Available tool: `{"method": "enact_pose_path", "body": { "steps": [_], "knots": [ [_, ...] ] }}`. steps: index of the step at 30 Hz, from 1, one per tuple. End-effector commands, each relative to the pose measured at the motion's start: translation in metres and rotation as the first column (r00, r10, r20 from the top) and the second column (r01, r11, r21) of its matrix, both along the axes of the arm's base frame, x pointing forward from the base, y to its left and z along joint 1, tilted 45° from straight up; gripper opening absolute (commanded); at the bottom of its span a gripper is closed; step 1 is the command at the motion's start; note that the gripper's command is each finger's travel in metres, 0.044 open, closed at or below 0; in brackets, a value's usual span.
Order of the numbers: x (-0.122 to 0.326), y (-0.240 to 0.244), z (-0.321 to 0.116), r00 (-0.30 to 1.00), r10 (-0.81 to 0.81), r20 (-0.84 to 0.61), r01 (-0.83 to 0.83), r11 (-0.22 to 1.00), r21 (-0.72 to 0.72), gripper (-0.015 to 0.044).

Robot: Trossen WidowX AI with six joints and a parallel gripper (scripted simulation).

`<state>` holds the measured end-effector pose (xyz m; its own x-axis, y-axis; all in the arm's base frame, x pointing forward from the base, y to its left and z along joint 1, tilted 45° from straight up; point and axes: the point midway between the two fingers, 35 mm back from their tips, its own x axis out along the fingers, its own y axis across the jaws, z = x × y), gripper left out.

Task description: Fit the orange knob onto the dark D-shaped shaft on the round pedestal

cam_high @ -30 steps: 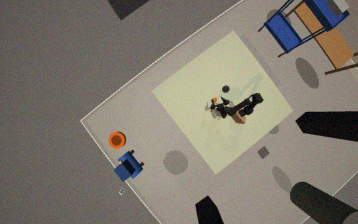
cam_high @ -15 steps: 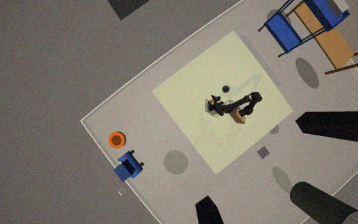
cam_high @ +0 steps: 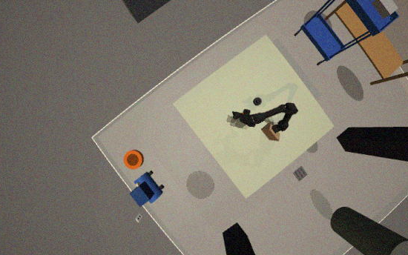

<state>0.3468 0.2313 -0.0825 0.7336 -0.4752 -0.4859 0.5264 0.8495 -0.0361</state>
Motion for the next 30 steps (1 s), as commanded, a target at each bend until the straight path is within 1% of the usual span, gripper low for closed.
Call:
{"method": "enact_pose_path", "body": {
  "steps": [1,5,8,12,16,19,30],
  "knots": [
    [-0.007,-0.013,0.021,0.581,0.124,-0.805,-0.598,0.736,-0.318,0.044],
    [-0.013,-0.019,0.032,0.358,0.081,-0.93,-0.752,0.615,-0.236,0.044],
    [-0.02,-0.026,0.044,0.162,0.03,-0.986,-0.839,0.529,-0.122,0.044],
    [-0.028,-0.032,0.06,-0.081,-0.041,-0.996,-0.908,0.415,0.057,0.044],
    [-0.036,-0.038,0.075,-0.304,-0.118,-0.945,-0.916,0.308,0.256,0.044],
    [-0.038,-0.04,0.079,-0.362,-0.141,-0.921,-0.908,0.276,0.315,0.044],
    [-0.038,-0.04,0.079,-0.362,-0.141,-0.921,-0.908,0.276,0.315,0.044]
  ]
}}
